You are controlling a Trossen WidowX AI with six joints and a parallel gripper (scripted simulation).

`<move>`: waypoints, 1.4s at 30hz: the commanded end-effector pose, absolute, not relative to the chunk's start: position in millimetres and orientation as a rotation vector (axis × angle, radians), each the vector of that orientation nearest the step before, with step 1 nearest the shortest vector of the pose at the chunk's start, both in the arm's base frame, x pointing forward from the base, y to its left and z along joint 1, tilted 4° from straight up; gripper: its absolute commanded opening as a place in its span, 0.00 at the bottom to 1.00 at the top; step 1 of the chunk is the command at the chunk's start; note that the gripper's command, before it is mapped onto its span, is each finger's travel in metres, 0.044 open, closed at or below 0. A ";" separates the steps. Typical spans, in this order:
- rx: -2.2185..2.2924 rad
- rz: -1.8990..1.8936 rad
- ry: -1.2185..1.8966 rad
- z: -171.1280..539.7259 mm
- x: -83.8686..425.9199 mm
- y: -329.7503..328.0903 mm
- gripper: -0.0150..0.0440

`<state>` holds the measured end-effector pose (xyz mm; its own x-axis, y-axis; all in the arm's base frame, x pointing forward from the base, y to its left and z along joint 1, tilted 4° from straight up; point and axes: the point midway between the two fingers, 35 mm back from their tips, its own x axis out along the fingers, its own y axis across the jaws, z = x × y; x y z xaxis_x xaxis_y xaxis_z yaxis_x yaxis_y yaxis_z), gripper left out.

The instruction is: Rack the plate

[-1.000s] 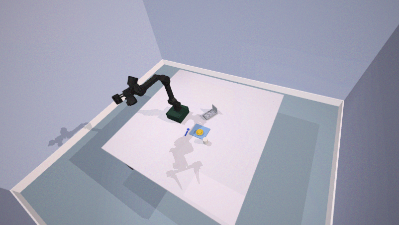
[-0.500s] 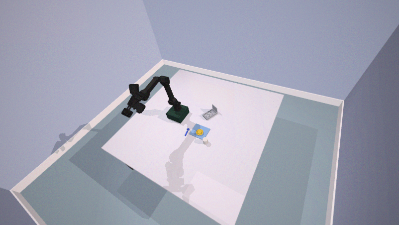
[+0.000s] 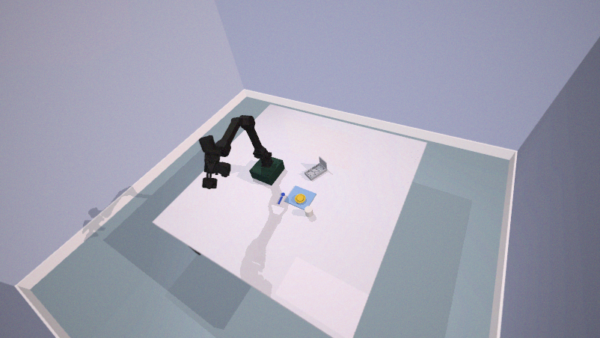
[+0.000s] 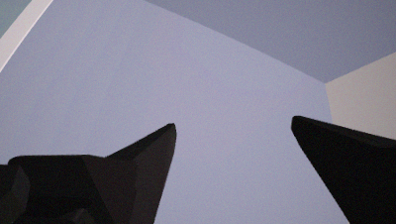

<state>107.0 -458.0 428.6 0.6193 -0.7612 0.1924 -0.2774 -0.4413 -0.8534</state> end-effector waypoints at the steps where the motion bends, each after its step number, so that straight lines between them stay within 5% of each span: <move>1: -1.860 -0.691 0.781 402.6 125.7 -463.9 0.93; 21: -1.210 -0.479 0.698 288.7 224.7 -450.3 0.93; 42: -0.537 -0.233 0.866 153.7 310.0 -365.5 0.93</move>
